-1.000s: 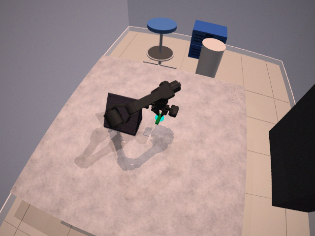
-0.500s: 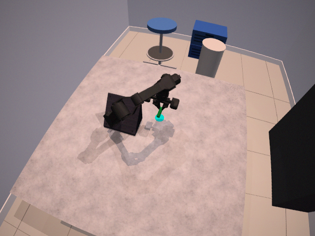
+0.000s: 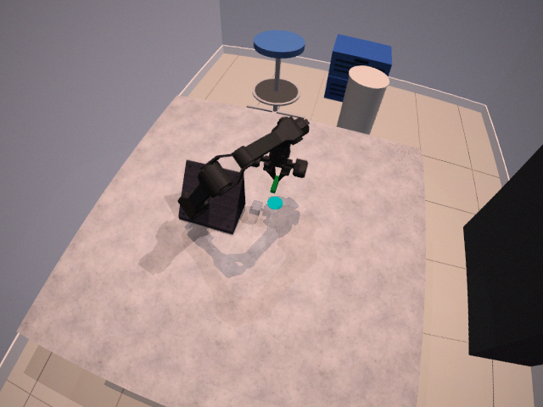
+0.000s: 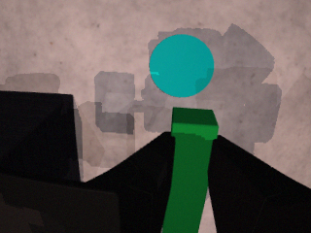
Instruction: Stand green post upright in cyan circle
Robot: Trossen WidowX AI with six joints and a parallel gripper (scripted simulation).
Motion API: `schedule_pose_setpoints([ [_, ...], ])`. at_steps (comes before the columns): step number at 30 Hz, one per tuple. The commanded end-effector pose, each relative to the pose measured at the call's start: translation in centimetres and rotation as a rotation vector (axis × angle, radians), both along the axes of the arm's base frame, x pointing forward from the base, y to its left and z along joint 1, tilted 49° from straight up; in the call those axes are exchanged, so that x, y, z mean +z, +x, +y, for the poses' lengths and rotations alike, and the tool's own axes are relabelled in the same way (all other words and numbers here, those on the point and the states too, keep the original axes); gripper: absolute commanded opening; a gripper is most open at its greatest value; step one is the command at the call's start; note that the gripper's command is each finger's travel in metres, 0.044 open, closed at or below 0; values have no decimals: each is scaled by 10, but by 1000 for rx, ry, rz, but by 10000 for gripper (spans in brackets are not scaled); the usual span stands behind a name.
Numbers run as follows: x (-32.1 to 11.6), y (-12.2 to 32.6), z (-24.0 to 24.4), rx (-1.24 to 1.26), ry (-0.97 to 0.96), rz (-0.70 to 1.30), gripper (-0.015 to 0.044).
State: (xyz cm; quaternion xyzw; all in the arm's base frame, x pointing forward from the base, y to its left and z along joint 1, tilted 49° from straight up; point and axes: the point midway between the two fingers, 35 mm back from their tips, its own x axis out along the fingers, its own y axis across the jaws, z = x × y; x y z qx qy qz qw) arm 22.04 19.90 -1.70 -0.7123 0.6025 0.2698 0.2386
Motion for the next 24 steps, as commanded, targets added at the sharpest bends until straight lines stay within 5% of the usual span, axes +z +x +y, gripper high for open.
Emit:
schedule_pose_setpoints([
  [1,-2,0,2,-8,6,-2,23],
  [24,-10,-3,-10,-92,131,95,23],
])
